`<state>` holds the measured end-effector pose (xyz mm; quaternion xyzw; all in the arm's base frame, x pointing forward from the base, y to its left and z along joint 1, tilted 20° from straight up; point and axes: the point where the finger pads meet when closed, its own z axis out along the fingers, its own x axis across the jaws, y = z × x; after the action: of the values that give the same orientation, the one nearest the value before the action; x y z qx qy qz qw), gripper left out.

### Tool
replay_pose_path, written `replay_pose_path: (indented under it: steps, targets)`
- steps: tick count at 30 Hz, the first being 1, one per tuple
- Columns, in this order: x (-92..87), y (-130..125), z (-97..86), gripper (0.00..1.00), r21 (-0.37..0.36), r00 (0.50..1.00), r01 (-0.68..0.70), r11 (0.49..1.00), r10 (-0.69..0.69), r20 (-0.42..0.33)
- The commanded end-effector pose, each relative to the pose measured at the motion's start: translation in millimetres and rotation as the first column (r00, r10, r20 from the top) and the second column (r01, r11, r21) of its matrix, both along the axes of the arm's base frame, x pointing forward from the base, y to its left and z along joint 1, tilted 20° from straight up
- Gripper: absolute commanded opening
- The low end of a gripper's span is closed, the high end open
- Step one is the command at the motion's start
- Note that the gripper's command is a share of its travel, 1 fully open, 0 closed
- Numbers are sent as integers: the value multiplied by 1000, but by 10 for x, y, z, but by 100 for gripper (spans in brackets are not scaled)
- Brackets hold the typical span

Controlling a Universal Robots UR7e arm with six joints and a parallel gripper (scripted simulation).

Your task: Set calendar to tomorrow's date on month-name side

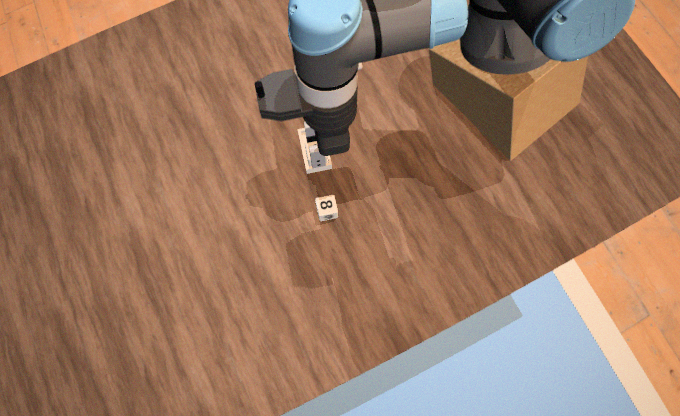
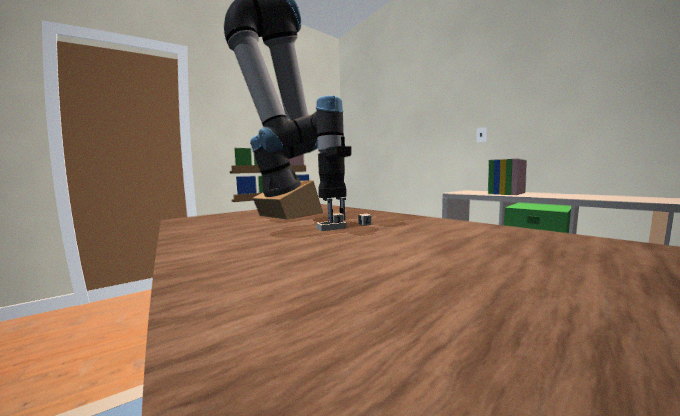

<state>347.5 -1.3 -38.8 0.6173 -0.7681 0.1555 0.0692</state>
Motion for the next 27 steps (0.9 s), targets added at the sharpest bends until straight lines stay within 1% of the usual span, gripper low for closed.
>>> replay_pose_path:
  steps: [1,2,6,7,9,10,12,13,15,16,27]
  targets:
    - [-19,-1,-9,57,1,1000,1,1000,-1,-3]
    - [-19,-1,-9,63,1,1000,1,1000,-1,-3]
    - [-19,-1,-9,63,1,1000,1,1000,-1,-3]
    - [-19,-1,-9,69,1,1000,1,1000,-1,-3]
    - [-19,-1,-9,69,1,1000,1,1000,-1,-3]
    - [-19,-1,-9,75,1,1000,1,1000,-1,-3]
    - [-19,-1,-9,75,1,1000,1,1000,-1,-3]
    - [-19,-1,-9,81,1,1000,1,1000,-1,-3]
    - [-19,-1,-9,81,1,1000,1,1000,-1,-3]
    - [-19,-1,-9,87,1,1000,1,1000,-1,-3]
    - [-19,-1,-8,87,1,1000,1,1000,-1,-3]
